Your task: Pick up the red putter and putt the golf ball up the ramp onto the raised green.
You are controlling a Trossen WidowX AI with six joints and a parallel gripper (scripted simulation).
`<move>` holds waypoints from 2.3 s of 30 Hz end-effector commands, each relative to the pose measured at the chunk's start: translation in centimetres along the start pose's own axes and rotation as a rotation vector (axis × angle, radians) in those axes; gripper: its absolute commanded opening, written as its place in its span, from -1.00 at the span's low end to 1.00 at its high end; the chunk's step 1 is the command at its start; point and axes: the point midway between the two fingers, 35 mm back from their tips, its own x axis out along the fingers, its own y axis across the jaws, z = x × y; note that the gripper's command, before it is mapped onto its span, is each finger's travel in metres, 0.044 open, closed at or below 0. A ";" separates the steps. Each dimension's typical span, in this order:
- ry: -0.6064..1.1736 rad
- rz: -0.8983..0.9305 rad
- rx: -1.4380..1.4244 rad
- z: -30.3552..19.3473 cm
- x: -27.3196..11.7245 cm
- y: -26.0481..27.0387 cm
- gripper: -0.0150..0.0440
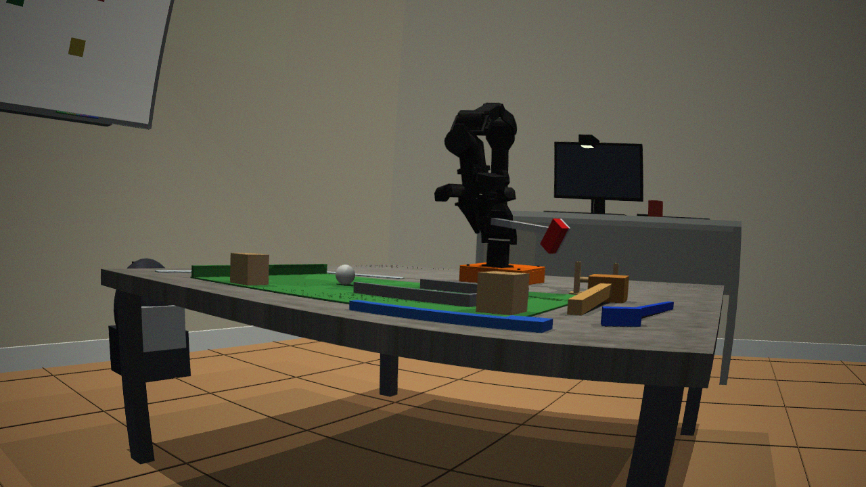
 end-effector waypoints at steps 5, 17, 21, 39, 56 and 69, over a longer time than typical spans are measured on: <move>0.012 -0.038 0.190 -2.9 -1.2 -2.7 -0.49; 0.051 -0.082 0.476 -8.8 -2.7 -5.9 -0.49; 0.064 -0.096 0.571 -10.9 -3.3 -6.7 -0.49; 0.116 -0.150 1.002 -20.8 -5.9 -8.0 -0.49; 0.139 -0.171 1.205 -25.8 -6.0 -7.6 -0.49; 0.139 -0.171 1.205 -26.4 -2.9 -7.7 -0.49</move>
